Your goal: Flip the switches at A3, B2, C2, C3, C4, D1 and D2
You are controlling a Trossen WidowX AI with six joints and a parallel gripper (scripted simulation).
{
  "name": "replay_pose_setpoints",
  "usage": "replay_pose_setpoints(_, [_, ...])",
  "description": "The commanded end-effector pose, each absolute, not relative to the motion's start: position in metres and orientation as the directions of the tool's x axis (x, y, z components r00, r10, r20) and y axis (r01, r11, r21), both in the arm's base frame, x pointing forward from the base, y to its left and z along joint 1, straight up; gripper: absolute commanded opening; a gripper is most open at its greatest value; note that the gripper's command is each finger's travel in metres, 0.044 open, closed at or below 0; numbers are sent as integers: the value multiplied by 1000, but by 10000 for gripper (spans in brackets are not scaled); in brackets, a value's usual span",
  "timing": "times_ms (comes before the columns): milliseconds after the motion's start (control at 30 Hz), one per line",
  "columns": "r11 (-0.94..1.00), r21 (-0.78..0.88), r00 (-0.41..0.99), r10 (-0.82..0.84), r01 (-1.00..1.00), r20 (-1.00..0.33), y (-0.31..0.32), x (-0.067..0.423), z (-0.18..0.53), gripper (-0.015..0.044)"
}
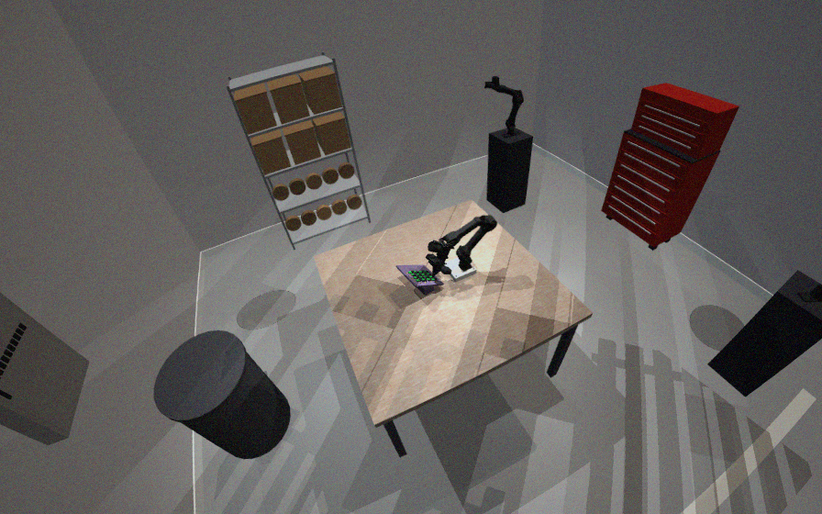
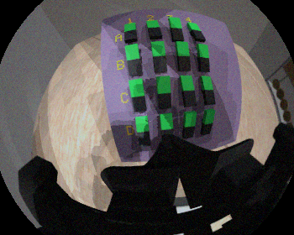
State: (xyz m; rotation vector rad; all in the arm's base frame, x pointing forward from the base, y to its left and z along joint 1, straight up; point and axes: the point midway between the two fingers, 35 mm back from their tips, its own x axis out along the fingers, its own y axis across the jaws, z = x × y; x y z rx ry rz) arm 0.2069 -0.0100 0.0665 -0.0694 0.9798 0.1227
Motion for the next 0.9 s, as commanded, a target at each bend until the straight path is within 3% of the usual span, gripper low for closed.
replay_pose_setpoints(0, [991,-5,552,68,-130,-831,-11,208,66,0])
replay_pose_setpoints(567, [991,-5,552,68,-130,-831,-10,209,64,0])
replay_pose_setpoints(867, [991,-5,528,65,-130,-847,-15,175,119,0])
